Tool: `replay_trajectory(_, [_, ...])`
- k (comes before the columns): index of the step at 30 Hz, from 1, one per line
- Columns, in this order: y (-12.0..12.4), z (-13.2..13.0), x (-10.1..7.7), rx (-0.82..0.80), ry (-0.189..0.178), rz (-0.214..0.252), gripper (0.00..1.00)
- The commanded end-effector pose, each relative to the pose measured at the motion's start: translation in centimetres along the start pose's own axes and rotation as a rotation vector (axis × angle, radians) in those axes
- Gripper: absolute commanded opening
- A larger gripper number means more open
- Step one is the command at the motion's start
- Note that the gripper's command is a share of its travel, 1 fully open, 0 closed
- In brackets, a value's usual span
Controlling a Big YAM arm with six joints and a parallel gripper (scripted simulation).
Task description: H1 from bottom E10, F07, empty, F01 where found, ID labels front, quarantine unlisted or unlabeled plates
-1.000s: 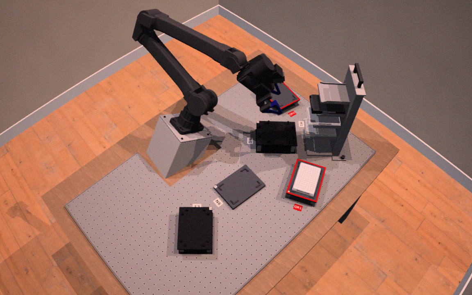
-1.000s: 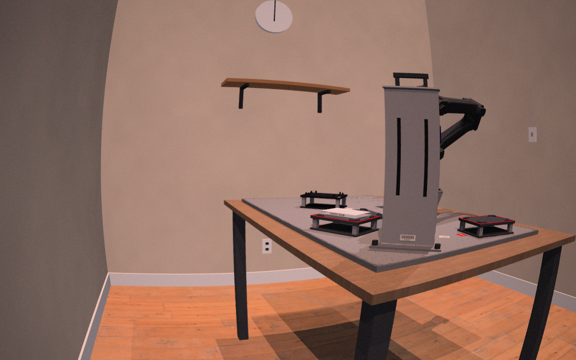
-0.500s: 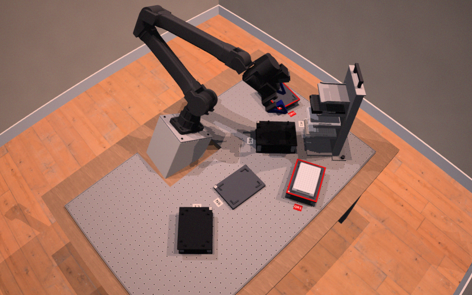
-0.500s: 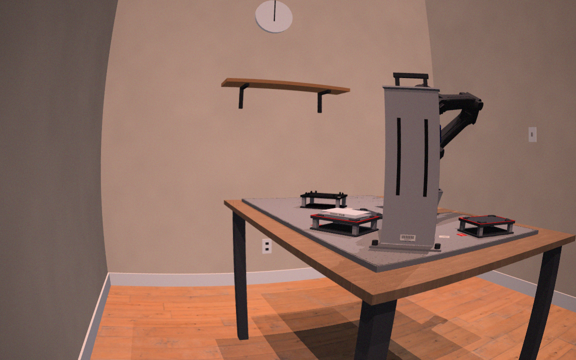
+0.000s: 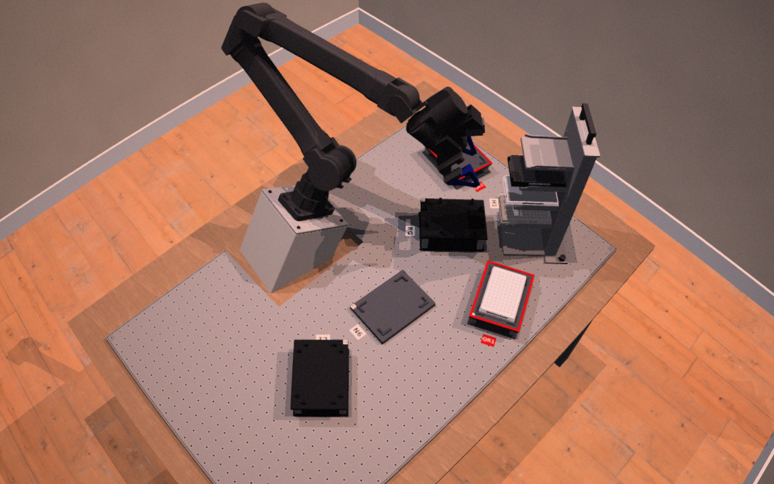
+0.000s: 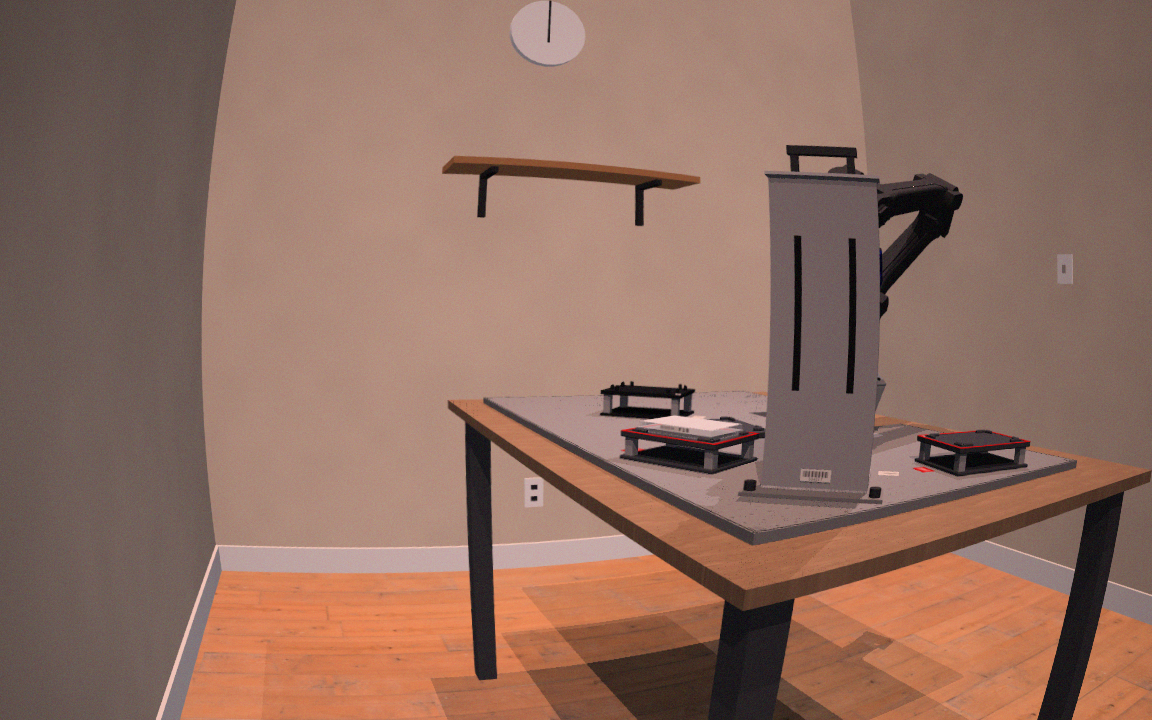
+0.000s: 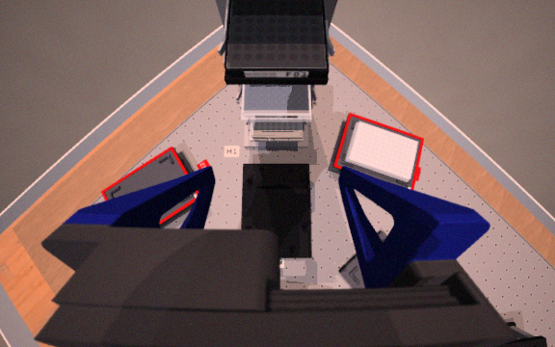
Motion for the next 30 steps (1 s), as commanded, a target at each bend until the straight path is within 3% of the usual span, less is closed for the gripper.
replay_trajectory(1, [-2.7, 1.1, -0.1, -0.028, -0.018, -0.045, 1.0])
replay_trajectory(3, [-3.9, 1.5, -0.2, -0.035, -0.022, -0.062, 1.0])
replay_trajectory(15, [-5.0, 1.7, 1.0, -0.034, -0.023, -0.062, 1.0])
replay_trajectory(18, [-4.0, 1.2, 1.4, -0.029, -0.019, -0.044, 1.0])
replay_trajectory(19, [-5.1, 1.6, 1.2, -0.036, -0.023, -0.061, 1.0])
replay_trajectory(30, [-6.2, 1.8, 2.3, -0.033, -0.024, -0.063, 1.0])
Point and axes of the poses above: the point where the finger pads meet when closed, its own x axis out along the fingers, its own z axis across the jaws, y = z × x, the point moved 3 cm from there along -x, back along the fingers, and after that the axes turned 6 degrees about x, right-handed, at the moved point
